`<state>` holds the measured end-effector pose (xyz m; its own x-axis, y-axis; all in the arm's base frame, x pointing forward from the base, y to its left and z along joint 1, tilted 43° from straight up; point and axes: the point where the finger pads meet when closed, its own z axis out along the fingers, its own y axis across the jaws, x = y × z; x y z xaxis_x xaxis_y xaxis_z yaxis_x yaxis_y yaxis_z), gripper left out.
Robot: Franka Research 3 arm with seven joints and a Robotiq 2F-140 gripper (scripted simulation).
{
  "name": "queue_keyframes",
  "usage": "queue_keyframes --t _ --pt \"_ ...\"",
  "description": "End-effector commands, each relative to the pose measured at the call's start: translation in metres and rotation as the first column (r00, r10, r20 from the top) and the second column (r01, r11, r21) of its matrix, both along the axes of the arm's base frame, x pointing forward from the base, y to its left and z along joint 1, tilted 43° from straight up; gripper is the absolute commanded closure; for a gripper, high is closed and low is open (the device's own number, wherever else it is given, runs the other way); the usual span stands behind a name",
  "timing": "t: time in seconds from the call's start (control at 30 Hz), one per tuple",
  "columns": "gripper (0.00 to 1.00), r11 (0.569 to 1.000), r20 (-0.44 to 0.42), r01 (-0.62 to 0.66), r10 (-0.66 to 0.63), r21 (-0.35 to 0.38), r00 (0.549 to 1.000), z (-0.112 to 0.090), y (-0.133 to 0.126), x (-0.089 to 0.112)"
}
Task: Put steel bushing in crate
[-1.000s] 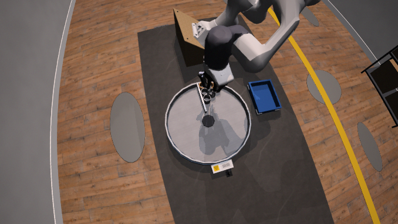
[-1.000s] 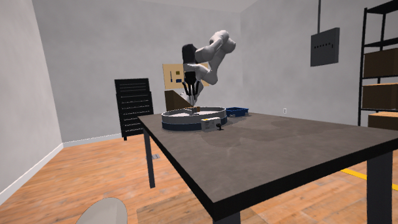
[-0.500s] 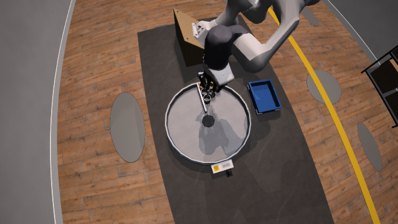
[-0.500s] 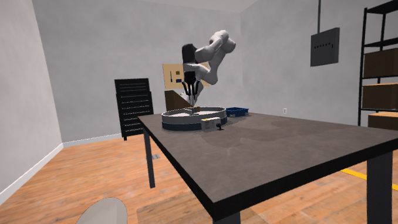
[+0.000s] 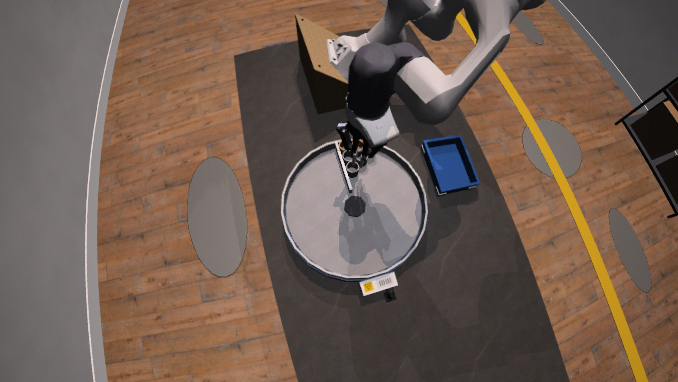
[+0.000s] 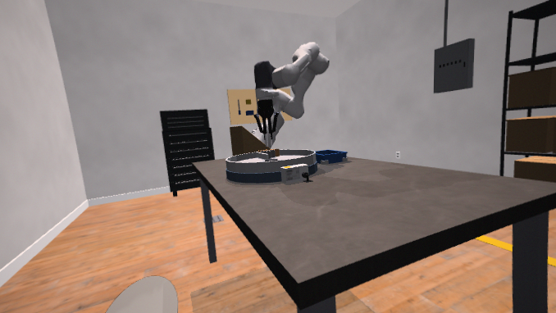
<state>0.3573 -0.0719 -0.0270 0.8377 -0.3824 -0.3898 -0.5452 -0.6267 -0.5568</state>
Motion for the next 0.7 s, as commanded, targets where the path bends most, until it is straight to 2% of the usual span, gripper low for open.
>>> queue_keyframes --t 0.0,0.67 --pt "0.90 1.000 0.009 -0.005 0.005 -0.003 1.000 -0.0002 -0.0012 0.0017" --pt "0.90 1.000 0.011 -0.006 0.006 -0.003 1.000 -0.0018 -0.0028 0.0061"
